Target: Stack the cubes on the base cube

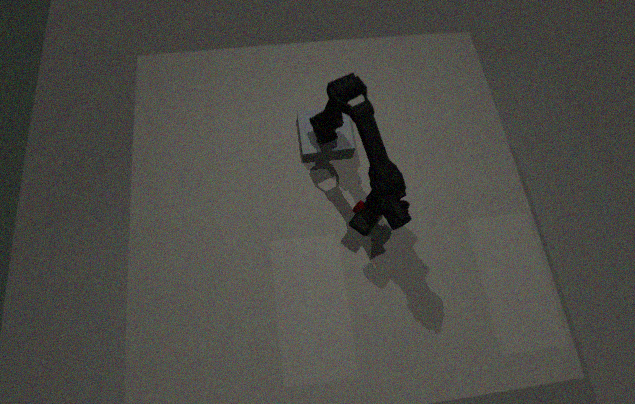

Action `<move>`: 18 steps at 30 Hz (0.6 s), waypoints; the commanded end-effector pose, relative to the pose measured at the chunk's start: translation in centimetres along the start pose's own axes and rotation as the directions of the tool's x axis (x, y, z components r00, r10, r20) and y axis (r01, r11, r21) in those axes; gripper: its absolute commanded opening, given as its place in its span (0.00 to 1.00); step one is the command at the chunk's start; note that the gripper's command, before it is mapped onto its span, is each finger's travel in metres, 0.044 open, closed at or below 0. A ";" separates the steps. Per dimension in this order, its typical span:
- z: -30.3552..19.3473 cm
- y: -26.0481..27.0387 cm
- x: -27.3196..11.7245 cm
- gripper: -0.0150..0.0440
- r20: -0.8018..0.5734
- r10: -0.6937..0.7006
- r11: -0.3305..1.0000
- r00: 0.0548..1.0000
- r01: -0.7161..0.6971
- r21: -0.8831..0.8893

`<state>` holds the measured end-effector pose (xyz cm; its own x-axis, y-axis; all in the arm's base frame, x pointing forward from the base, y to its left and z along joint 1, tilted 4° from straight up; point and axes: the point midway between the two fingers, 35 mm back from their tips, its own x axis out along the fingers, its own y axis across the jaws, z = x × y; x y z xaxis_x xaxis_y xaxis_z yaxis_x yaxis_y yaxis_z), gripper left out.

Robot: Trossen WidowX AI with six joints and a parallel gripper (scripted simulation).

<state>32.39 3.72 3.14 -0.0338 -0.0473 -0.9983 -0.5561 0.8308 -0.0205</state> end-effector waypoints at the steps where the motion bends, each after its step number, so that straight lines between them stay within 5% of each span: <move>1: 0.3 -0.1 -0.8 0.60 0.013 -0.006 1.000 1.000 0.006 0.002; 18: 0.3 -0.1 -2.3 0.60 0.013 -0.006 1.000 1.000 0.006 0.002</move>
<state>32.43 3.79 4.67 -0.0347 -0.0475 -0.9983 -0.5579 0.8297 -0.0201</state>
